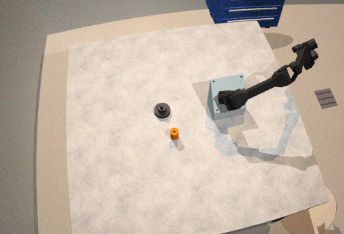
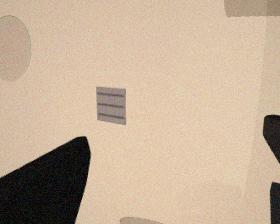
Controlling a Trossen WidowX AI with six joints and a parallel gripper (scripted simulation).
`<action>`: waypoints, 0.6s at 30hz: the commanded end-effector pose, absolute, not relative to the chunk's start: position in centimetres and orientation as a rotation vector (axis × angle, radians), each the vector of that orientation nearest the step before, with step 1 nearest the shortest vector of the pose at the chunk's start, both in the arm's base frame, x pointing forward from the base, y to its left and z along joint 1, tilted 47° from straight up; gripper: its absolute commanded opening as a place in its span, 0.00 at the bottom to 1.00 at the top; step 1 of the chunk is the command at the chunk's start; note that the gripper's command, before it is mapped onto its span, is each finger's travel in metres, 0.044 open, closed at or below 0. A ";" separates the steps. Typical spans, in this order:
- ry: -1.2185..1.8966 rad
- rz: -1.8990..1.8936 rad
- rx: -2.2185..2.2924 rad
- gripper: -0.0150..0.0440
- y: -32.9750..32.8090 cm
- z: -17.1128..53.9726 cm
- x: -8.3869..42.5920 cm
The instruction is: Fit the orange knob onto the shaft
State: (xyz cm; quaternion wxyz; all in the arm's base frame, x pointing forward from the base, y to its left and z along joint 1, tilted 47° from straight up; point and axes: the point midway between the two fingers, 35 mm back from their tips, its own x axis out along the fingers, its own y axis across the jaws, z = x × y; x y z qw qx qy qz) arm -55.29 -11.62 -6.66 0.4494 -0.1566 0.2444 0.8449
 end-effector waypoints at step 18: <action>0.236 2.546 -1.088 1.00 -33.6 -6.6 -41.1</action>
